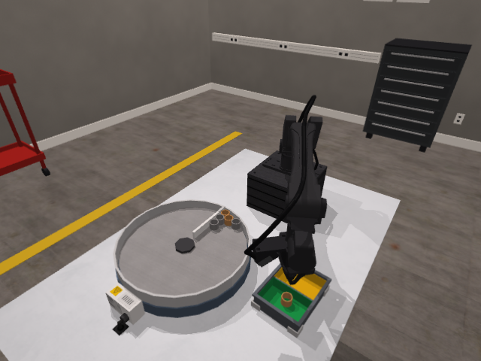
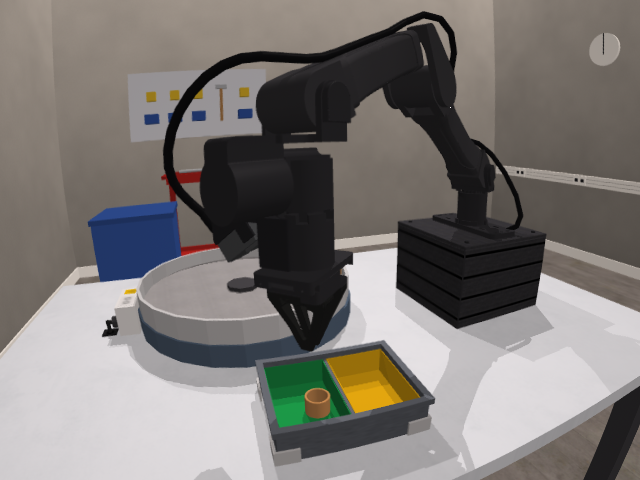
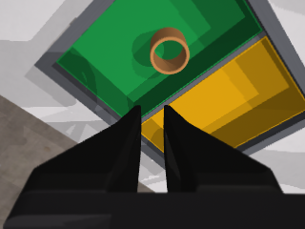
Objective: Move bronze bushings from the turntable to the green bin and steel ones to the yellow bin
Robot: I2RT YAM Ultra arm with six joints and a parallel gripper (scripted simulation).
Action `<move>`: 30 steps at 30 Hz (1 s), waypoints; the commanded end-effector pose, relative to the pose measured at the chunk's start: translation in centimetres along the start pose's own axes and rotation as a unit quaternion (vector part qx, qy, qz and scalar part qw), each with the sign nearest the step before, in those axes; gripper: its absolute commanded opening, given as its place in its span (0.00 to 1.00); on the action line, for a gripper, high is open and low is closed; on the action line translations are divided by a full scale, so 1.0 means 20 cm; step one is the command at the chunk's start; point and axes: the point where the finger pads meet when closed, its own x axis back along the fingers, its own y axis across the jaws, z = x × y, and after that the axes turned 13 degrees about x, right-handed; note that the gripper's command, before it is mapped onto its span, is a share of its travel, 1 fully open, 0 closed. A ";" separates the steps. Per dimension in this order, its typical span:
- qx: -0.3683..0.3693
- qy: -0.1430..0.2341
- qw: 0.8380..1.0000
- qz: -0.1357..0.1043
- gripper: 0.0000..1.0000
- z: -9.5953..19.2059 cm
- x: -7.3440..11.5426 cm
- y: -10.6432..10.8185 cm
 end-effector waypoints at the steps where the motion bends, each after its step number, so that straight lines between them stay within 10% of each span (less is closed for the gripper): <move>1: 0.000 -0.009 1.000 -0.002 0.13 -0.03 0.03 0.01; 30: -0.001 -0.013 1.000 -0.009 0.12 -0.05 0.05 -0.02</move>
